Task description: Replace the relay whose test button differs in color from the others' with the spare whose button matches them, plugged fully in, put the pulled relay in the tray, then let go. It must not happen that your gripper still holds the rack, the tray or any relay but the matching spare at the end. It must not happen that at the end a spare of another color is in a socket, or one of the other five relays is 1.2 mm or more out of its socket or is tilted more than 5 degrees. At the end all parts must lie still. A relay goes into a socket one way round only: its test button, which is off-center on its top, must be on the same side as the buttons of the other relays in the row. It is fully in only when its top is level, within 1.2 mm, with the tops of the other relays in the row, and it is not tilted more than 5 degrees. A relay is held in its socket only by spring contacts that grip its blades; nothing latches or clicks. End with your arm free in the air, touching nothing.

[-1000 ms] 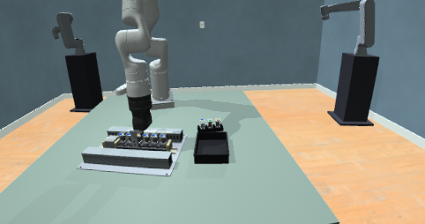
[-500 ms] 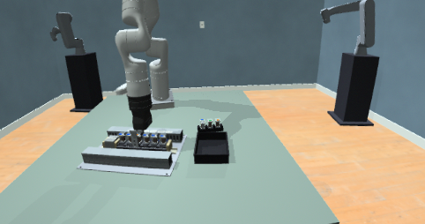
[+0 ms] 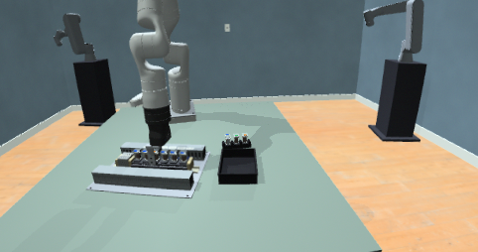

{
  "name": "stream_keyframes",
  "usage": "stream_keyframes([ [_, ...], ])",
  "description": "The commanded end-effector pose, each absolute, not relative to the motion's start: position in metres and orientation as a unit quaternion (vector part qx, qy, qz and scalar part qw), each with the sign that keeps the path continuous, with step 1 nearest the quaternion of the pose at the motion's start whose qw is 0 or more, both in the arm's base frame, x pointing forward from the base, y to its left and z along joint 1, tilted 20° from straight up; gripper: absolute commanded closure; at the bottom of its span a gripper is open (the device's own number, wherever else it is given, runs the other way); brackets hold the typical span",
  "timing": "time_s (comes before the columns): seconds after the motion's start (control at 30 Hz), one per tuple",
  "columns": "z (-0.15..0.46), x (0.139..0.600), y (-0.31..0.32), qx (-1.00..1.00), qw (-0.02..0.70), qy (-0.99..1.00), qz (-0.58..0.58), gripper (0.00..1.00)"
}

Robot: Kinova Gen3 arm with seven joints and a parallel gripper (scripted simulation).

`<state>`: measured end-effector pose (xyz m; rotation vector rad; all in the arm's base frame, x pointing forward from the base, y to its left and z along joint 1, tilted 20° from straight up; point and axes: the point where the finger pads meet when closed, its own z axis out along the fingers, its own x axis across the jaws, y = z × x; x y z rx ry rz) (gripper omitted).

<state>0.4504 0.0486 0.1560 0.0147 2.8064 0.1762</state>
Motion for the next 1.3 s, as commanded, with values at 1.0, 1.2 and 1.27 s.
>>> stream_keyframes([
  [1.0,0.1583,0.4508,0.0482,0.005,0.165,0.984,0.062,1.0],
  [1.2,0.1583,0.4508,0.0482,0.005,0.165,0.984,0.062,1.0],
  [1.27,0.1584,0.451,0.0482,0.005,0.165,0.984,0.062,1.0],
])
